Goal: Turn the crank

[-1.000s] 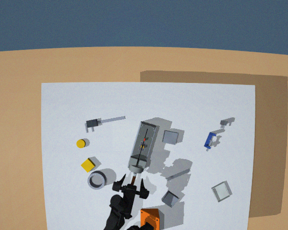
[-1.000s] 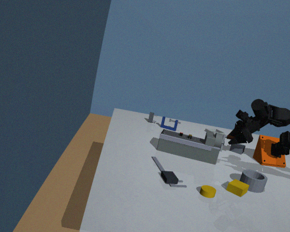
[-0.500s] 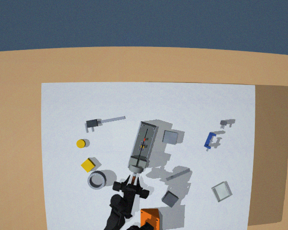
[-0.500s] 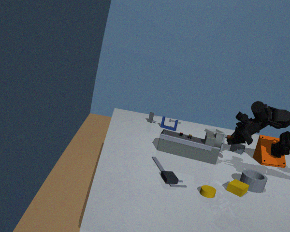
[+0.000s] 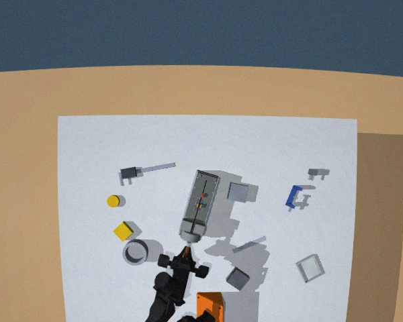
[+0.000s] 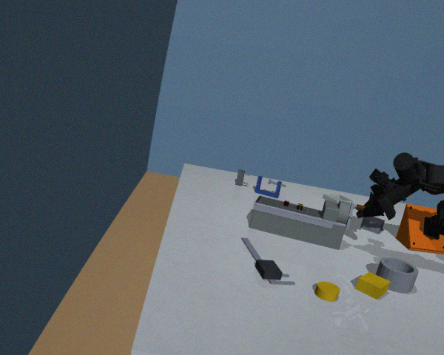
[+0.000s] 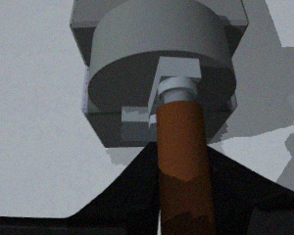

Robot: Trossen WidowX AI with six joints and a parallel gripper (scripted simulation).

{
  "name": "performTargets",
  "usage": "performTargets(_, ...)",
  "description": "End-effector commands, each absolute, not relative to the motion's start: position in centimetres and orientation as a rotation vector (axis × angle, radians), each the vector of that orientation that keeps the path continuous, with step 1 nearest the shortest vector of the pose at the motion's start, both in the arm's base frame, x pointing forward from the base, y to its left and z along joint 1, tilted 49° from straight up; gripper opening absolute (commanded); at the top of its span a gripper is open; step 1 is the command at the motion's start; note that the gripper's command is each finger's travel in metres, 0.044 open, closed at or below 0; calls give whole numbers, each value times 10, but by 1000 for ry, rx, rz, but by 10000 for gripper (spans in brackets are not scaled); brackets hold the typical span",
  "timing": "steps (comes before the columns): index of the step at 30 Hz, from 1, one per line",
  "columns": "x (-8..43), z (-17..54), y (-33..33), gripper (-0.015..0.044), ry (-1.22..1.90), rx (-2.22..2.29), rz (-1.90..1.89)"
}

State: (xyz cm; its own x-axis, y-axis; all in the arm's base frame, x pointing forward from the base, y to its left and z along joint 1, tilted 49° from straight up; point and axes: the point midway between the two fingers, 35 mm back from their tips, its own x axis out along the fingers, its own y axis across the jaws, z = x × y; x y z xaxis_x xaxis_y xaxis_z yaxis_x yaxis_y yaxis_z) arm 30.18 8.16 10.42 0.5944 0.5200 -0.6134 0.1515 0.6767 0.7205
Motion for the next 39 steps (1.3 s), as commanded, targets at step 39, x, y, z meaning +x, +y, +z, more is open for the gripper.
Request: performTargets(39, 304, 116, 93, 0, 930, 828, 245)
